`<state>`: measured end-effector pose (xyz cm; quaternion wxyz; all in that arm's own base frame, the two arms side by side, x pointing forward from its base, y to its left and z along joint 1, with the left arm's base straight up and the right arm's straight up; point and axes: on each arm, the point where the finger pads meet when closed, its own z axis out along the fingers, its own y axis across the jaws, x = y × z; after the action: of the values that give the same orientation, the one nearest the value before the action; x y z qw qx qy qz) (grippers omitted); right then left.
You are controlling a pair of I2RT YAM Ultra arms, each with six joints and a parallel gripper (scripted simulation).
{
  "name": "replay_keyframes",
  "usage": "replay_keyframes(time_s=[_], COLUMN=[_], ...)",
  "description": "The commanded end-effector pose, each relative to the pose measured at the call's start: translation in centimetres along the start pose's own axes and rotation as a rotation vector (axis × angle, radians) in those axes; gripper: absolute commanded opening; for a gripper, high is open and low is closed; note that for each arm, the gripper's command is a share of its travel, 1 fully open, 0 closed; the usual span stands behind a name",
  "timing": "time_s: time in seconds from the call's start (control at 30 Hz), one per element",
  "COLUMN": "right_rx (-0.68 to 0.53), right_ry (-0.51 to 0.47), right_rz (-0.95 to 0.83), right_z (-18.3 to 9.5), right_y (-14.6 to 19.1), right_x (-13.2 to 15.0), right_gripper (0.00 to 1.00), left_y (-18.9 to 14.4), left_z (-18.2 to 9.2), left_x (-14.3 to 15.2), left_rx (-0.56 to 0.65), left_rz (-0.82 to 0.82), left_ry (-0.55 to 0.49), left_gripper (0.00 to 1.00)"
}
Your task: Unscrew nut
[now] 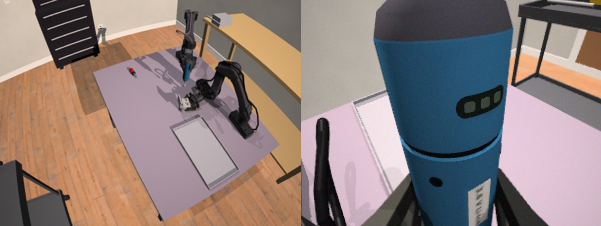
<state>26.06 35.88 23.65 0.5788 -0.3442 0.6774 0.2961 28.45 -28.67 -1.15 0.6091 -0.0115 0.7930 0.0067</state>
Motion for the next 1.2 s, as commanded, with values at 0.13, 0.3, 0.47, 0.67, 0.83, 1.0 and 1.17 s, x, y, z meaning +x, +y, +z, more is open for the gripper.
replay_keyframes(time_s=[0.13,0.3,0.47,0.67,0.83,1.0,1.17], right_rx=[0.0,0.0,0.0,0.0,0.0,0.0,-0.001], right_ry=[-0.217,-0.223,-0.224,-0.234,-0.239,-0.239,-0.25], right_rz=[-0.005,-0.006,-0.006,-0.006,-0.007,-0.007,-0.007], right_z=[-0.7,-0.7,-0.4,-0.4,-0.6,-0.8,-0.8], right_y=[-0.1,-0.1,-0.1,-0.1,-0.1,-0.1,0.0], right_x=[-8.0,-8.4,-8.4,-8.5,-9.1,-9.6,-9.8], right_gripper=[0.42,0.42,0.42,0.42,0.42,0.42,0.42], left_y=[-0.1,-0.1,-0.1,-0.1,-0.1,-0.1,-0.1], left_z=[0.0,0.0,0.0,0.0,0.0,0.0,0.0], left_x=[-0.2,-0.2,-0.2,-0.2,-0.2,-0.2,-0.2], left_rx=[-0.002,-0.002,-0.002,-0.002,-0.002,-0.002,-0.002], left_rz=[0.001,0.001,0.001,0.001,0.001,0.001,0.001], left_ry=[-0.004,-0.004,-0.004,-0.004,-0.004,-0.004,-0.004], left_gripper=[0.59,0.59,0.59,0.59,0.59,0.59,0.59])
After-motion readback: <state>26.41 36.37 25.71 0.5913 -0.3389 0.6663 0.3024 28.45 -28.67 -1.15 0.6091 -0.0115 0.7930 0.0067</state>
